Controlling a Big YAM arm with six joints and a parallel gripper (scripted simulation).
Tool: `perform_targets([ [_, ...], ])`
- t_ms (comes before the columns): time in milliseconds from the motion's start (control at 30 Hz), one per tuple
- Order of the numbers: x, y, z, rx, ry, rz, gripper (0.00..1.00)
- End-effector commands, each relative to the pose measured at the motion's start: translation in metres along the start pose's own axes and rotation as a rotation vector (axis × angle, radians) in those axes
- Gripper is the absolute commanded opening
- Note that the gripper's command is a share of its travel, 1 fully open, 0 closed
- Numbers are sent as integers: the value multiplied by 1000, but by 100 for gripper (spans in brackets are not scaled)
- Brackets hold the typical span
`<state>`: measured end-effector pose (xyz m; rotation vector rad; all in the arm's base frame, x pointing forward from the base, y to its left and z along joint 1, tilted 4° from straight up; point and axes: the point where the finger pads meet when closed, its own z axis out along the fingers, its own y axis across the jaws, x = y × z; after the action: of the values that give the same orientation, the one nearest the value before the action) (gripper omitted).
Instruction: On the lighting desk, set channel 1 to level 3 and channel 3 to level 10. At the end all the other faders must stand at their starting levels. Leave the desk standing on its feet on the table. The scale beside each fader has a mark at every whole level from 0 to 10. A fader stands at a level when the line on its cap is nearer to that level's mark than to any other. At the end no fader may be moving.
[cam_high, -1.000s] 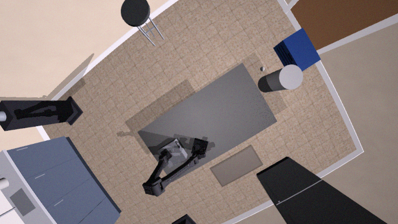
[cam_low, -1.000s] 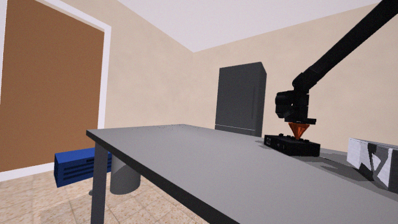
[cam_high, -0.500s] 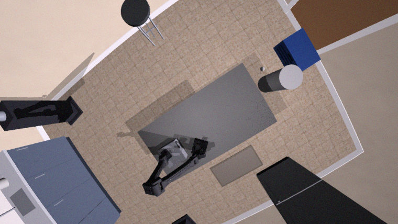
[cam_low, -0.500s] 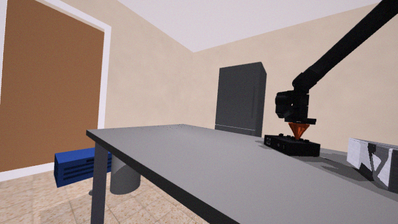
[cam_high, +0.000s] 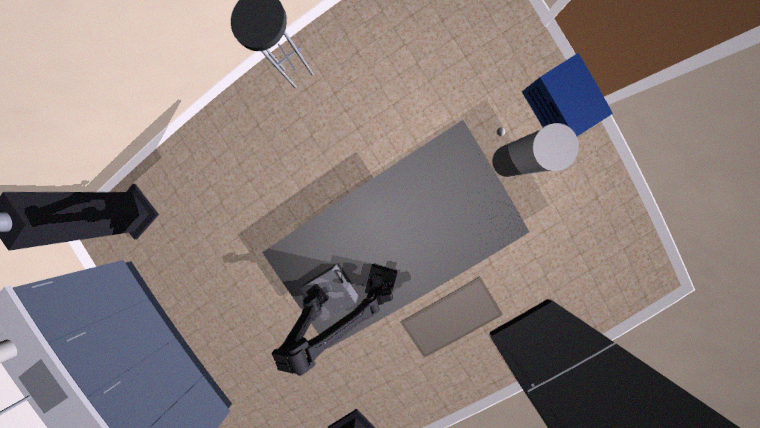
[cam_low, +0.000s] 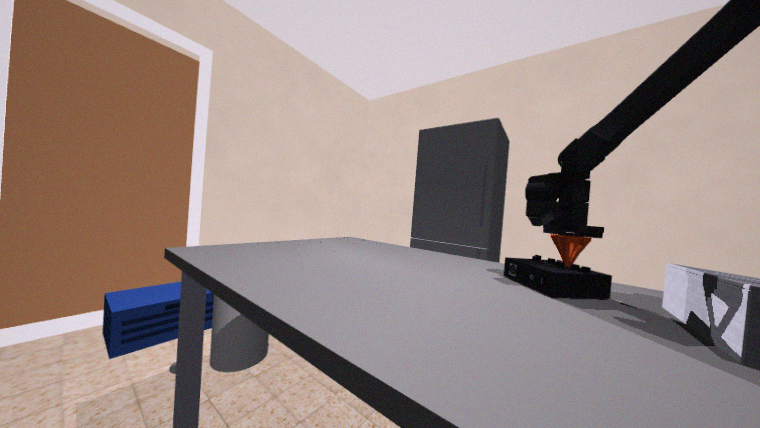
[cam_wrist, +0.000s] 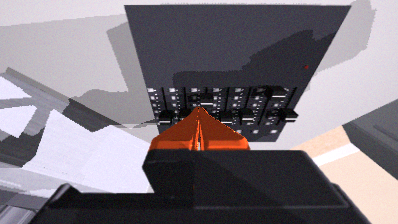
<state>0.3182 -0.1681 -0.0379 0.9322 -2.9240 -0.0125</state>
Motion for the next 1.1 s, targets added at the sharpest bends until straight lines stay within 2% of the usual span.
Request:
perform_targets([
  [0,-17,-21,-12,30,-21,0,0],
  [1067,-25,-21,-12,30,-22,4,0],
])
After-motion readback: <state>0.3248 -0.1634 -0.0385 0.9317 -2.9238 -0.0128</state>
